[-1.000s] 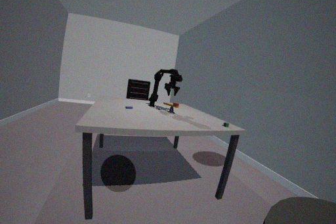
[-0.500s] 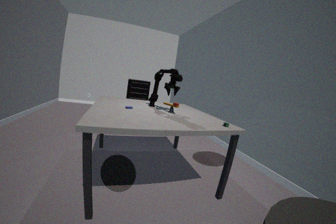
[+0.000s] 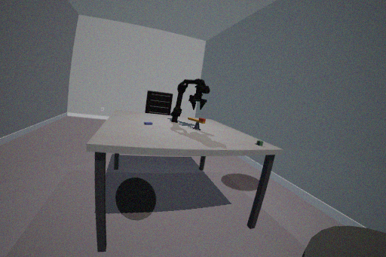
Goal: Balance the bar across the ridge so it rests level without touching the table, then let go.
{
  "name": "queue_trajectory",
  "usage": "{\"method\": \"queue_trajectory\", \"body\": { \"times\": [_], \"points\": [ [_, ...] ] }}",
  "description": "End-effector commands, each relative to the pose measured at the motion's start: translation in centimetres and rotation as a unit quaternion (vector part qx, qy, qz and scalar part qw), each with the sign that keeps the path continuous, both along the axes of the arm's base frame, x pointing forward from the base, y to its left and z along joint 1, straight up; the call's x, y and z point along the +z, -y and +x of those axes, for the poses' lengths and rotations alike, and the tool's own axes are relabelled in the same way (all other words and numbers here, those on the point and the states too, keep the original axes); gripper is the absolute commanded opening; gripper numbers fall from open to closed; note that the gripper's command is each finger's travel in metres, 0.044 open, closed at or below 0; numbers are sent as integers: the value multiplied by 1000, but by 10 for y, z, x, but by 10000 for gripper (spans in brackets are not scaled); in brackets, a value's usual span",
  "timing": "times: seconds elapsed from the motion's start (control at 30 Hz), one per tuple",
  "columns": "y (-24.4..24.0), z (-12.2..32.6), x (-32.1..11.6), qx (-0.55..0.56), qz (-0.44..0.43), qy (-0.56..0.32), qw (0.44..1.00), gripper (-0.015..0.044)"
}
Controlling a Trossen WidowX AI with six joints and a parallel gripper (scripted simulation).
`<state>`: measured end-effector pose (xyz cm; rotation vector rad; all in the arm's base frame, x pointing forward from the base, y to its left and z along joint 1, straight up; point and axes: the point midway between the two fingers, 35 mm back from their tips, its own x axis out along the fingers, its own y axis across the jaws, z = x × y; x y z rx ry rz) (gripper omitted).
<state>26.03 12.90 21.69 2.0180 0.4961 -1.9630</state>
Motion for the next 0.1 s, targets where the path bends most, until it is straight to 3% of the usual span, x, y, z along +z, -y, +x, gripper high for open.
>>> {"method": "queue_trajectory", "body": {
  "times": [0.0,0.07],
  "points": [
    [0,0,0,-1,0,-1,1000,440],
    [0,0,0,-1,0,-1,1000,440]
  ]
}}
